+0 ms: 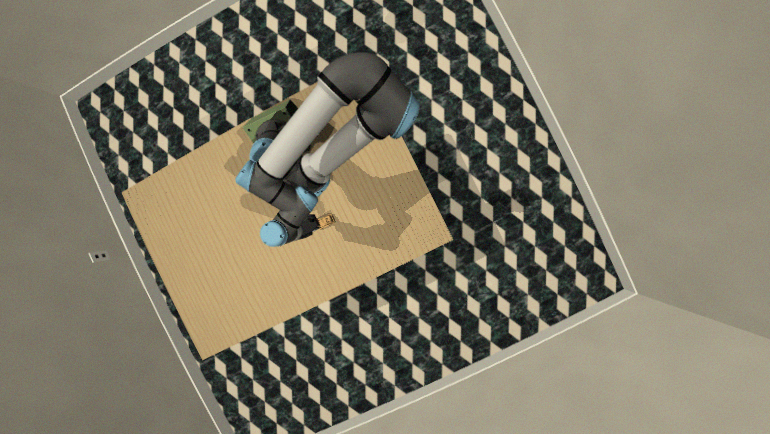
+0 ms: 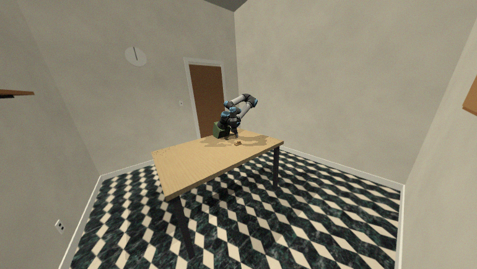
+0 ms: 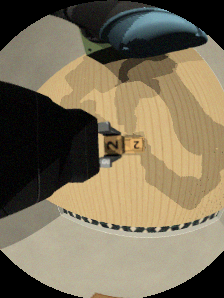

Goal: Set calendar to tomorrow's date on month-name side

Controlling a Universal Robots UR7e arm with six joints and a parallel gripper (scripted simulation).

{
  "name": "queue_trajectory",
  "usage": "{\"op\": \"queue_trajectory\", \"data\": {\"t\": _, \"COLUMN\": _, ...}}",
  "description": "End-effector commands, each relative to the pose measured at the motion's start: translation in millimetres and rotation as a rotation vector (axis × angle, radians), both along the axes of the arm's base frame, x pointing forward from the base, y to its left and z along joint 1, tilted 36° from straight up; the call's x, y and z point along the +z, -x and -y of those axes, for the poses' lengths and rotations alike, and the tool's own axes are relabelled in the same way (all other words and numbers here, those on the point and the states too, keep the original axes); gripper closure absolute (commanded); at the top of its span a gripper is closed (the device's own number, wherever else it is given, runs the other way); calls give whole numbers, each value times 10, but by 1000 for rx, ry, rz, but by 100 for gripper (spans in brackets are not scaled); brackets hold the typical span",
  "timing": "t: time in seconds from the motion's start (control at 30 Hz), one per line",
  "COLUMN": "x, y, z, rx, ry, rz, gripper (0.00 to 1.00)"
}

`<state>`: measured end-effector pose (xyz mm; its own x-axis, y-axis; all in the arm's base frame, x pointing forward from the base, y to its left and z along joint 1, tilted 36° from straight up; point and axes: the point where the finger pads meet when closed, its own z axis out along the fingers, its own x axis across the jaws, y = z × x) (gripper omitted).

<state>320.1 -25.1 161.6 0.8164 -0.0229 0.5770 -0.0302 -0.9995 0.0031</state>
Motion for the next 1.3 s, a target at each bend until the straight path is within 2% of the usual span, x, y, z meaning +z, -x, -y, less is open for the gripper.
{"op": "queue_trajectory", "data": {"t": 0.0, "x": 46, "y": 37, "z": 3, "rx": 3, "ry": -3, "rz": 6, "gripper": 40}}
{"op": "queue_trajectory", "data": {"t": 1.27, "x": 100, "y": 82, "z": -6, "rx": 13, "ry": 4, "rz": 4, "gripper": 40}}
